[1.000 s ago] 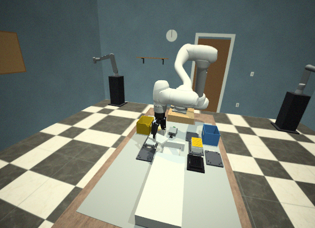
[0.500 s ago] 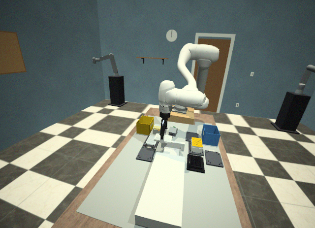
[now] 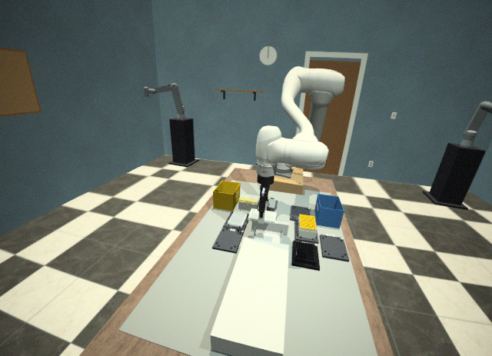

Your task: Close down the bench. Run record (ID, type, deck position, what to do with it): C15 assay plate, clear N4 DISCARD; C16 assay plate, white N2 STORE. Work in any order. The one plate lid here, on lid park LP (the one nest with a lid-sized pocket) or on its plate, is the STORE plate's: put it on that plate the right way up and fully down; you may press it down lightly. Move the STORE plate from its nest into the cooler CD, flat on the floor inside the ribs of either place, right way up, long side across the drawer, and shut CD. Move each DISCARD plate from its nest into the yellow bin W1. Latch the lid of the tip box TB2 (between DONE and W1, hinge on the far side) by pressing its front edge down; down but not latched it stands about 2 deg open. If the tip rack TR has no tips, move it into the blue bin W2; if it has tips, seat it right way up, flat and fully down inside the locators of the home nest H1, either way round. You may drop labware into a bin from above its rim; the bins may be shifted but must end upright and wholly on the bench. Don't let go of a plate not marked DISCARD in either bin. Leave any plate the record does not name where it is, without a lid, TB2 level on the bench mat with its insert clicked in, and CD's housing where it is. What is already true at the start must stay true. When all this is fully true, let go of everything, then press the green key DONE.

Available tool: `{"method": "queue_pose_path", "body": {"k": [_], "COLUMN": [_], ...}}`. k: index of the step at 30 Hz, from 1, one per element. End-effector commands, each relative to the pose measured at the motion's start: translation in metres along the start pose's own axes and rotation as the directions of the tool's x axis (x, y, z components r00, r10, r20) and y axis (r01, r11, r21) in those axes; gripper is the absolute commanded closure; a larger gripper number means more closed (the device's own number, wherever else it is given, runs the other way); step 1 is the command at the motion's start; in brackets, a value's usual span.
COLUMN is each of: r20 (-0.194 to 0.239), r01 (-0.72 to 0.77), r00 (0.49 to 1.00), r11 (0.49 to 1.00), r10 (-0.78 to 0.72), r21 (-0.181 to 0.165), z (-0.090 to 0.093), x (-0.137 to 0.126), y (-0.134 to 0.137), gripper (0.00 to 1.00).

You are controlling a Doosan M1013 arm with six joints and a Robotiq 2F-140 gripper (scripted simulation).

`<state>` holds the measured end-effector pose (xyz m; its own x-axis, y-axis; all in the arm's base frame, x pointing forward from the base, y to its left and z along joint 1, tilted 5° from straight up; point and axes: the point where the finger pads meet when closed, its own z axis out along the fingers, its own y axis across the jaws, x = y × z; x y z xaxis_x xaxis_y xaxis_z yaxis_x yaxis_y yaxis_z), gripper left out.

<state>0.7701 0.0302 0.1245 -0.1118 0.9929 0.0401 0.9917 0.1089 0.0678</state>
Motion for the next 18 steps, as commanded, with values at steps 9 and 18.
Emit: {"method": "queue_pose_path", "body": {"k": [9,18], "r20": [0.0,0.0], "r01": [0.0,0.0], "r00": [1.0,1.0], "r11": [1.0,1.0], "r10": [0.0,0.0], "r21": [0.0,0.0], "z": [0.0,0.0], "x": [0.024,0.039], "y": [-0.007,-0.011], "gripper": [1.0,1.0]}}
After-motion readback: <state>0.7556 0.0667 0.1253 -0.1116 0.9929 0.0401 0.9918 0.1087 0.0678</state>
